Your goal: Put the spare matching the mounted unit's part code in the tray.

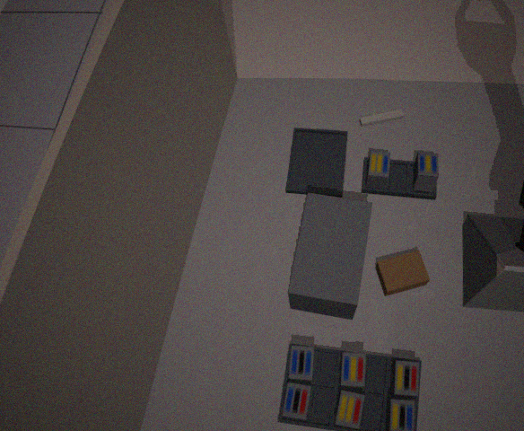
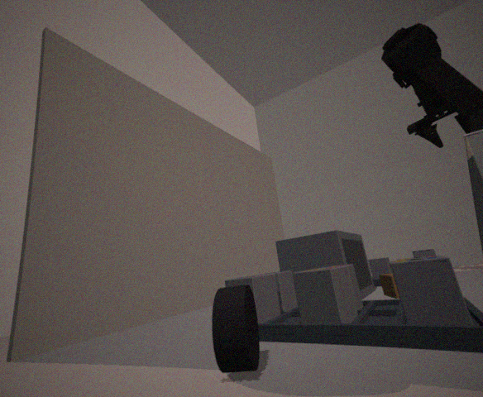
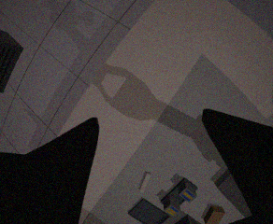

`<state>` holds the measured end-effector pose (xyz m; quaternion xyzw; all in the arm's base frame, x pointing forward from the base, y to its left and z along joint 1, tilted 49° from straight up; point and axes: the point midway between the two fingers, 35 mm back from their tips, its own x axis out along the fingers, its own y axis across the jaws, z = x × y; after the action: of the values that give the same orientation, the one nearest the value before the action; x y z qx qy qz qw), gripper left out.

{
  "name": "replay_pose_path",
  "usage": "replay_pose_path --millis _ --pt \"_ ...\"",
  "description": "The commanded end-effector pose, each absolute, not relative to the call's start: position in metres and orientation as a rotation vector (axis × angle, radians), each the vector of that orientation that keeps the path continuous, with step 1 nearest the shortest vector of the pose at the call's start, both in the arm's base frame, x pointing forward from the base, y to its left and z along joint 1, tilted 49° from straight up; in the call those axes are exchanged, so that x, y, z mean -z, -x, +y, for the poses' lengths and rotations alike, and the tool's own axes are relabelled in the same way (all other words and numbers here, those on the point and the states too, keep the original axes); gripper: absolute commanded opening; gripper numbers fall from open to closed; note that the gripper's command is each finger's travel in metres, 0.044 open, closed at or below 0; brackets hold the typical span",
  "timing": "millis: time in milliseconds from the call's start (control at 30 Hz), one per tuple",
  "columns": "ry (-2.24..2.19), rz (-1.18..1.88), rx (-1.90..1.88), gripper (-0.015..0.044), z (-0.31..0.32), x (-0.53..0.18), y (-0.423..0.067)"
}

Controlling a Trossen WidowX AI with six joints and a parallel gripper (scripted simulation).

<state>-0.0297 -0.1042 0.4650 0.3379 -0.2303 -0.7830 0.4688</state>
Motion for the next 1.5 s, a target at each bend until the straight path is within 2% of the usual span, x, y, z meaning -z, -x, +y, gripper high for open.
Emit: replay_pose_path --millis 0,33,300,467,633,833,1067,1267,1467 --pt "-0.828 -0.565 1.920 0.0426 -0.104 -0.465 0.030" --pt "-0.828 -0.565 1.920 0.0440 -0.104 -0.465 0.030" --pt "-0.870 -0.514 1.893 0.0440 -0.117 -0.461 0.033" --pt "-0.990 -0.310 1.800 0.0440 -0.164 -0.441 0.033" --pt "-1.072 -0.046 1.709 0.0440 -0.216 -0.410 0.010" --pt "-1.078 0.308 1.597 0.0440 -0.264 -0.364 -0.048" --pt "-0.980 0.589 1.494 0.0440 -0.273 -0.323 -0.117" --pt "-0.809 0.891 1.384 0.0440 -0.265 -0.272 -0.196" --pt "-0.565 1.143 1.268 0.0440 -0.230 -0.220 -0.269"
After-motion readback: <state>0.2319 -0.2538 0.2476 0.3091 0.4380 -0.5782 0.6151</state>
